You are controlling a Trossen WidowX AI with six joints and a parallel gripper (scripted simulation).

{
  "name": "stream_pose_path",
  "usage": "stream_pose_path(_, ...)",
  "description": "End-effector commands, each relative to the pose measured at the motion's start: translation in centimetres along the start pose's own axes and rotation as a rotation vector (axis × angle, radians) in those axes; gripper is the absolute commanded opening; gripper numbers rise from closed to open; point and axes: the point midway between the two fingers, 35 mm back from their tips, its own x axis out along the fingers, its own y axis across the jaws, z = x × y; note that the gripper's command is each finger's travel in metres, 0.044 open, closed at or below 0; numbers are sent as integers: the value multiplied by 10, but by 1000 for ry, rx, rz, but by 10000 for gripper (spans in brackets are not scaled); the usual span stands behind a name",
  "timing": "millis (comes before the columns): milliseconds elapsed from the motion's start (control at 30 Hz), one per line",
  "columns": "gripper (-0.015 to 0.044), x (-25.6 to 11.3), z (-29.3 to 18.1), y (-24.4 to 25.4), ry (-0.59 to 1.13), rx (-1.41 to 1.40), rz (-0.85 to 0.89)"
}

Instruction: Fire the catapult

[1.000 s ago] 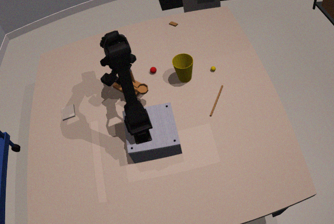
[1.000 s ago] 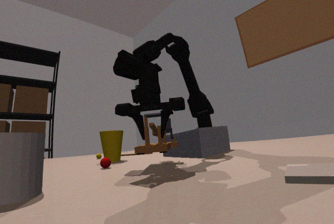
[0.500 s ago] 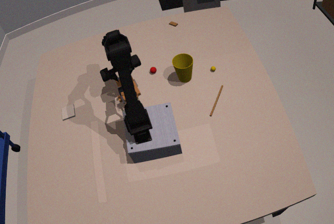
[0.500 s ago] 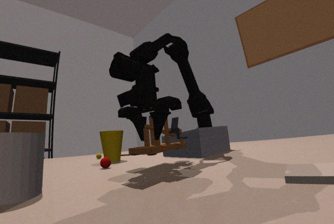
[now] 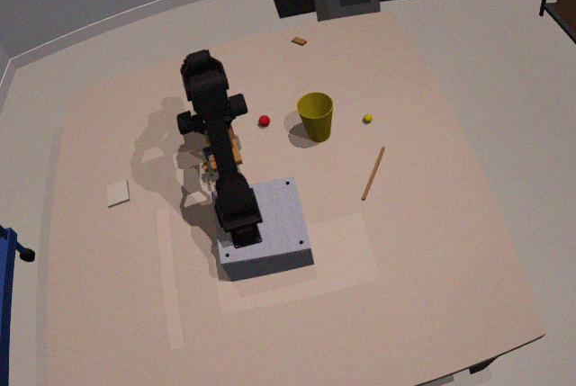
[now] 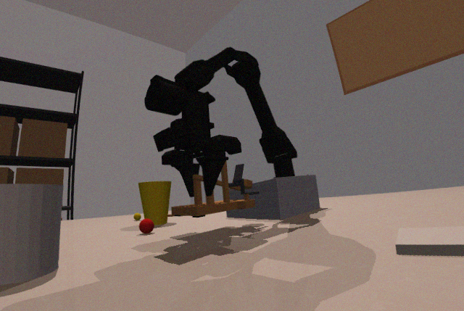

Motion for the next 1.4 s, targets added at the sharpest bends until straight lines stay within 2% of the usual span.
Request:
stream_pose_path(0, 0, 5, 1, -1, -3, 6, -1)
stream_pose_path(767, 0, 42, 0, -1, -3, 6, -2)
stream_pose_path(967, 0, 40, -1, -1, 5, 9, -1)
stream_pose_path(1367, 315, 40, -1, -1, 5, 9, -1)
